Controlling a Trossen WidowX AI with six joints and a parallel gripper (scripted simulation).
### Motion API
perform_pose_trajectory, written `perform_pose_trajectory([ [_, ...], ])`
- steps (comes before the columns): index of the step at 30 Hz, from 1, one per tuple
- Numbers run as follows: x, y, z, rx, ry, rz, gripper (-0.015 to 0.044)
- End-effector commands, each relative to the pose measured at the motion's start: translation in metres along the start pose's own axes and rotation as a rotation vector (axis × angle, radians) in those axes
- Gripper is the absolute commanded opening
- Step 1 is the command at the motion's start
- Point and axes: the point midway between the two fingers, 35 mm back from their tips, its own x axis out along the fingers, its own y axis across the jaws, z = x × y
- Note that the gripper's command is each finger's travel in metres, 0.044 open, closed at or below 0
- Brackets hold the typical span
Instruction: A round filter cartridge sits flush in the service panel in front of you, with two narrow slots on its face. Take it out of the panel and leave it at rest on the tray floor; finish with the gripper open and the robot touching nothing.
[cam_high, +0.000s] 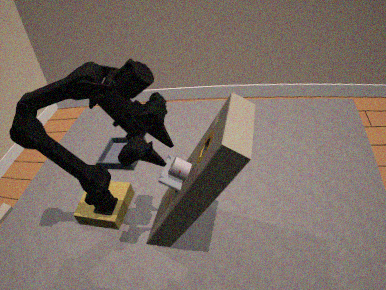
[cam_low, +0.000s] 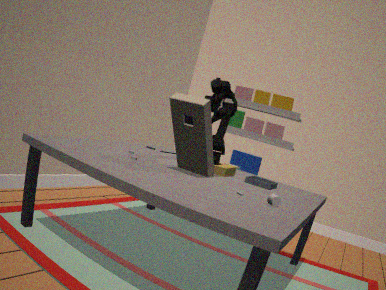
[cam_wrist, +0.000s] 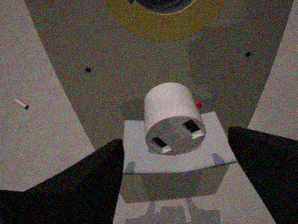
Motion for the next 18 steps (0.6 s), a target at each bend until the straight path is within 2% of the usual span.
perform_pose_trajectory([
  [1, 0.007, 0.001, -0.002, 0.005, 0.009, 0.002, 0.0305],
  [18, 0.034, 0.0, -0.002, 0.005, 0.007, 0.002, 0.0305],
])
